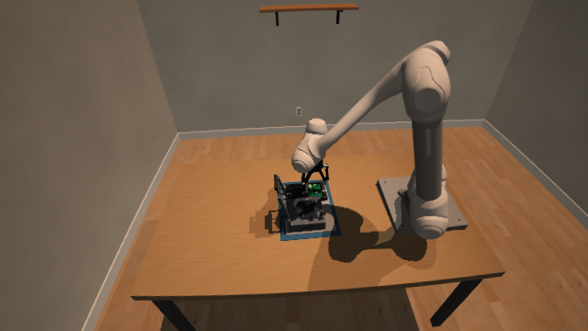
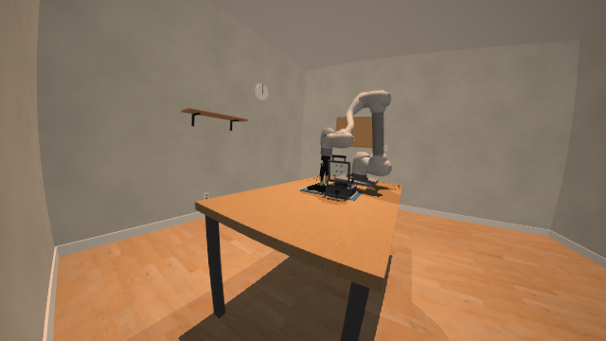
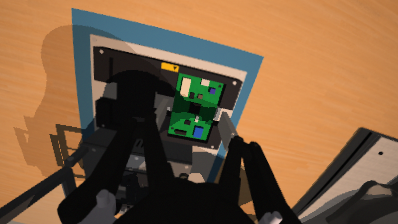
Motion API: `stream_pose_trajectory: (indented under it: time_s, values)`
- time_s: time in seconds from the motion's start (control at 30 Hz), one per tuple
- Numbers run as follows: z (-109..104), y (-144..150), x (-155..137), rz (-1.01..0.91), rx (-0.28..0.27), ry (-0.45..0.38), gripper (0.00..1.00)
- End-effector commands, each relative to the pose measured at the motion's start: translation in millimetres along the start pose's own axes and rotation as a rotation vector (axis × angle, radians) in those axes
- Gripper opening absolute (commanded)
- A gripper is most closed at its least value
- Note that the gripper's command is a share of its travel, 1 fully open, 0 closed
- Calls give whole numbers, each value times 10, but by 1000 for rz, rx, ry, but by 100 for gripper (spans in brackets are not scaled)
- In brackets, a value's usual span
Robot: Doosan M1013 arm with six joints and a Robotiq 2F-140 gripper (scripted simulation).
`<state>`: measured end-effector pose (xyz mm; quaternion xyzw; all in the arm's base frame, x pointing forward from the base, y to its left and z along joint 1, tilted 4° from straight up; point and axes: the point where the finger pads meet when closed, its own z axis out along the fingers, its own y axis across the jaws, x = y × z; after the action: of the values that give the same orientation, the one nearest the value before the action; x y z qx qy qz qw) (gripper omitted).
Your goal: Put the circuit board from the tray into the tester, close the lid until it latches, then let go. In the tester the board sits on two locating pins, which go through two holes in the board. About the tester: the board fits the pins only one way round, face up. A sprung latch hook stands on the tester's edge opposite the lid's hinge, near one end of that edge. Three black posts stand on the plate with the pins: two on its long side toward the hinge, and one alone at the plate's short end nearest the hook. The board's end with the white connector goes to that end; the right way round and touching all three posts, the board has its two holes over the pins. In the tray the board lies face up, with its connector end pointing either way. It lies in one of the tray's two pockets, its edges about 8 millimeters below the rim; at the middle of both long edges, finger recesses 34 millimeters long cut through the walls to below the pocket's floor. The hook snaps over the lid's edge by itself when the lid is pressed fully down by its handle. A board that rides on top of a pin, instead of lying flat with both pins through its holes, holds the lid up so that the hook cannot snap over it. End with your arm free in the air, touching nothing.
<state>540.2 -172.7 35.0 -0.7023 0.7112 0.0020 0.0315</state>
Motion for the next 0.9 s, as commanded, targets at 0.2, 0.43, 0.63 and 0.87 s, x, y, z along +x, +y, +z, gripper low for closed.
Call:
stream_pose_trajectory:
  time_s: [0.2, 0.43, 0.63, 0.87]
  values:
    - [25, 0, 0, 0, 0, 0, 58]
    - [52, 0, 0, 0, 0, 0, 58]
    - [90, 0, 0, 0, 0, 0, 58]
    - [118, 0, 0, 0, 0, 0, 58]
